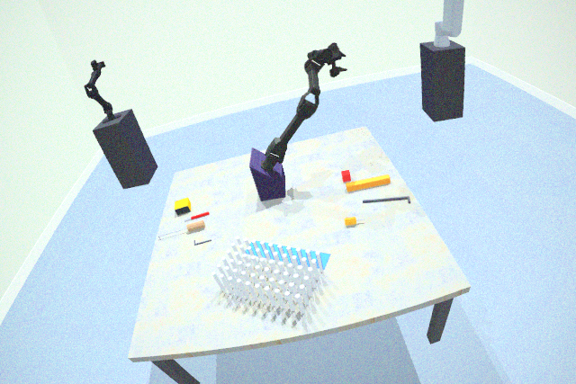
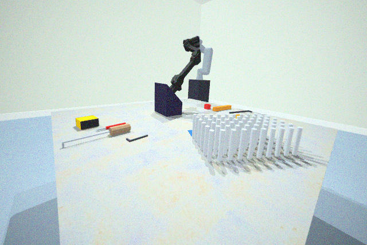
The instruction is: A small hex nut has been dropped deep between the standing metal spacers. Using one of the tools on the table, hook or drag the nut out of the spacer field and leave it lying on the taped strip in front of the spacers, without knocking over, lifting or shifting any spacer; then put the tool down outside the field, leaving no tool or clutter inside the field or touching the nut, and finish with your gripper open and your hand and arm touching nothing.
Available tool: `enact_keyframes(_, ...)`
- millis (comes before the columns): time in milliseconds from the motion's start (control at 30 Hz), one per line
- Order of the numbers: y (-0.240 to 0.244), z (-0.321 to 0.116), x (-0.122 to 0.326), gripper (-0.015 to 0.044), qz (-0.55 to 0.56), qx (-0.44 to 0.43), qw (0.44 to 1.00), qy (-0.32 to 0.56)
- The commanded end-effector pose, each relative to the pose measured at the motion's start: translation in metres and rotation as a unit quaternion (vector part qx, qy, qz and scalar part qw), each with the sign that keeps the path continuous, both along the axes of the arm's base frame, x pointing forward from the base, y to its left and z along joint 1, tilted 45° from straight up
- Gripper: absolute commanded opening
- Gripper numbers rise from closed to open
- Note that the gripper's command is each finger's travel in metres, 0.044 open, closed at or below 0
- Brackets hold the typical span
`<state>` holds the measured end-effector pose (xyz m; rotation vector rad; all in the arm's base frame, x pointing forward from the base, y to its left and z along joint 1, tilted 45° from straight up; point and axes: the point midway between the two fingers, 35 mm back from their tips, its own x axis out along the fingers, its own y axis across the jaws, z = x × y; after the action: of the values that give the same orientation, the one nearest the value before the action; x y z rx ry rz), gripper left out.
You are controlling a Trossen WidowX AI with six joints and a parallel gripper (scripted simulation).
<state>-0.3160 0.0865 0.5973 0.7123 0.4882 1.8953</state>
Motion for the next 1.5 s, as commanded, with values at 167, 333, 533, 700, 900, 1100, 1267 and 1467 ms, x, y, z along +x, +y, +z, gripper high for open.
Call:
enact_keyframes(167,-0.054,-0.014,-0.032,0.044,0.089,0.034,0.995,-0.014)
enact_keyframes(333,-0.123,-0.031,-0.055,0.044,0.189,0.07,0.979,-0.024)
enact_keyframes(533,-0.212,-0.056,-0.064,0.044,0.31,0.11,0.944,-0.028)
enact_keyframes(700,-0.287,-0.077,-0.052,0.044,0.409,0.141,0.901,-0.027)
enact_keyframes(900,-0.373,-0.105,-0.017,0.044,0.52,0.175,0.836,-0.021)
enact_keyframes(1100,-0.45,-0.137,0.038,0.044,0.626,0.203,0.753,-0.013)
enact_keyframes(1267,-0.504,-0.166,0.098,0.044,0.707,0.222,0.671,-0.006)
enact_keyframes(1467,-0.552,-0.205,0.183,0.044,0.791,0.244,0.562,0.002)
